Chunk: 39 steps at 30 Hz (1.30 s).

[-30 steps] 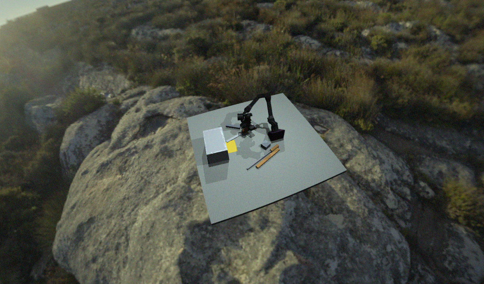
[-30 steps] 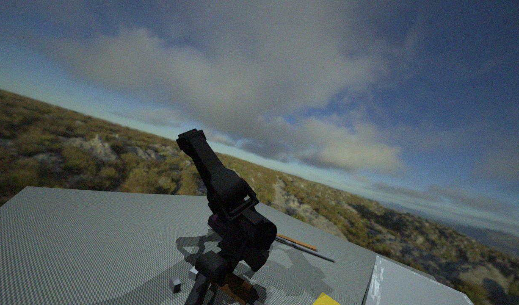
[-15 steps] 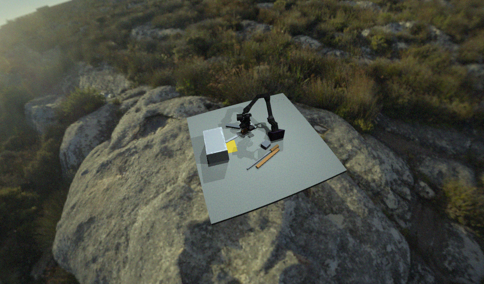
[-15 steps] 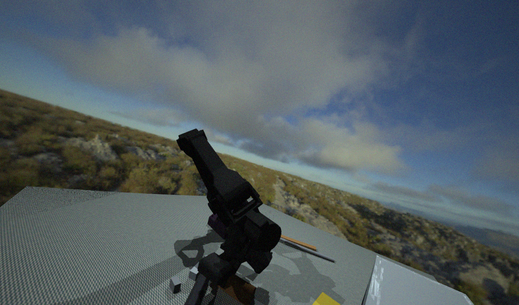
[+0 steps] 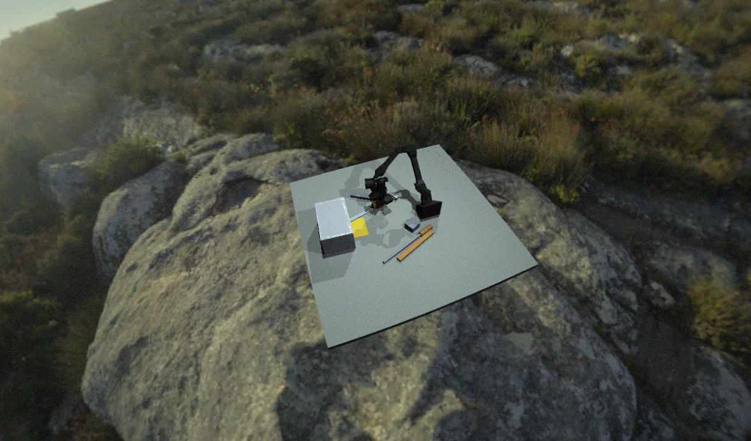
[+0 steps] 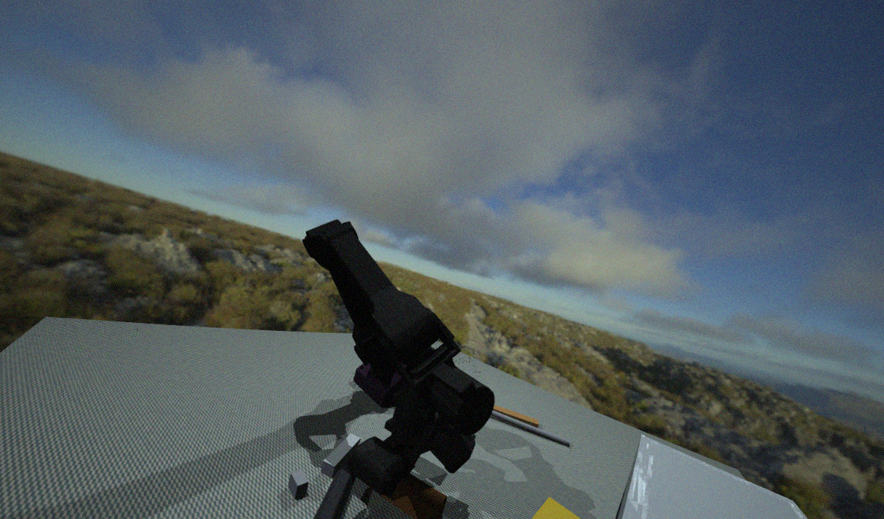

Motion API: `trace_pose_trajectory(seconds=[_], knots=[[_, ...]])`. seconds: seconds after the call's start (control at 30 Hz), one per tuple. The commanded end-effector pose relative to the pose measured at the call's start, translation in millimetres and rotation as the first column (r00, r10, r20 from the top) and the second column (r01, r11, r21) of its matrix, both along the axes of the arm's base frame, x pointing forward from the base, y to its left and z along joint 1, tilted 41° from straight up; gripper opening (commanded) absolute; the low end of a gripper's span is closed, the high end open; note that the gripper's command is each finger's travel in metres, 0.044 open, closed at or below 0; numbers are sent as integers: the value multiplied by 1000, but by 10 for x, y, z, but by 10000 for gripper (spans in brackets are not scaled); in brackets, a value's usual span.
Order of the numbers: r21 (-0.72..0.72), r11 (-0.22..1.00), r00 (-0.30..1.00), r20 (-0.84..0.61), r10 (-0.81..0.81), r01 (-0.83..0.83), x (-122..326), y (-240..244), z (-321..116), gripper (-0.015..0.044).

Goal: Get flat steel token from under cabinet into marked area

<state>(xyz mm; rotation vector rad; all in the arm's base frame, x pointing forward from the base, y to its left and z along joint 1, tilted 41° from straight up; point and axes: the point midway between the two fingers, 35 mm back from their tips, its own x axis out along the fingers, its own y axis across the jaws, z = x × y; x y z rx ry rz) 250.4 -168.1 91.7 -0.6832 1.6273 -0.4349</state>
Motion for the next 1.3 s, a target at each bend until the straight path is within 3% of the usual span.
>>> trace_pose_trajectory(seconds=[0.0, 1.27], knots=[[-3, 1000, 1000, 5, -3, 3, 76, 3, -4, 0], [-2, 1000, 1000, 8, -5, 5, 531, 40, -73, 0]])
